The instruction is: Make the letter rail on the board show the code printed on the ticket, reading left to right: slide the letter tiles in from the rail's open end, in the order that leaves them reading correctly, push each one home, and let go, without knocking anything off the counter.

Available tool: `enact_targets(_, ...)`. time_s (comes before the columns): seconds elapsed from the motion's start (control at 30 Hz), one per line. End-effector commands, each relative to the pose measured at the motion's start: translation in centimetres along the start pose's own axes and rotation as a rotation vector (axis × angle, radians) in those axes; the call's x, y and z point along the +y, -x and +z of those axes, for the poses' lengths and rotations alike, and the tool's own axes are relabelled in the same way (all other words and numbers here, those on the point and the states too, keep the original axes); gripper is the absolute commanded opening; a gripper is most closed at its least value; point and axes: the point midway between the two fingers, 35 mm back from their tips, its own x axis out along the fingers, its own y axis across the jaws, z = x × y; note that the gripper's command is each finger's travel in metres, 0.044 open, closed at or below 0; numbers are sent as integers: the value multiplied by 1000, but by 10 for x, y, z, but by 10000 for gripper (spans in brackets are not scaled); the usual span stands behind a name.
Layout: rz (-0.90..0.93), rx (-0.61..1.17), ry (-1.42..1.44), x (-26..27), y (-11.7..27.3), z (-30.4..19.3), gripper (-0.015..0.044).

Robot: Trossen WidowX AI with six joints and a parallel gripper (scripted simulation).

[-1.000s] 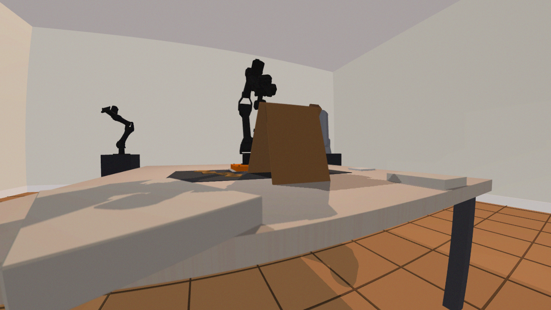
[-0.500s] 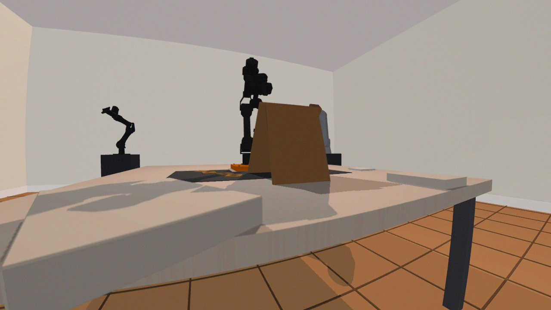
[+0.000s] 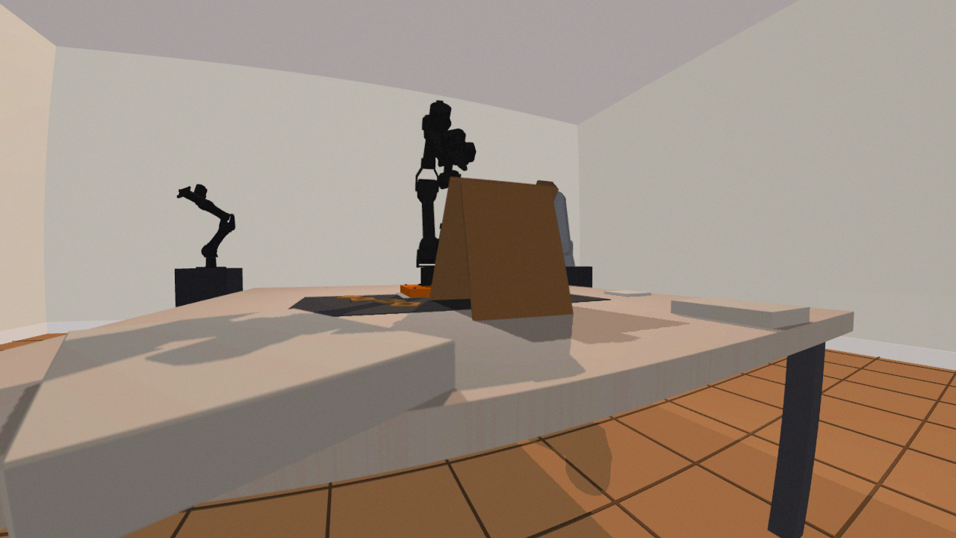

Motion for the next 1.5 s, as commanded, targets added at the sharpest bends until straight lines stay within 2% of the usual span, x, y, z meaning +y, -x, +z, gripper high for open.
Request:
enact_targets(0.0,128,-19,-196,16,-42,23,340)
enact_targets(0.2,283,52,-491,53,-96,56,340)
enact_targets(0.7,390,338,-915,154,-164,96,340)
enact_targets(1.1,268,627,-1244,251,-191,104,340)
enact_targets(1.47,260,635,-1254,253,-192,104,340)
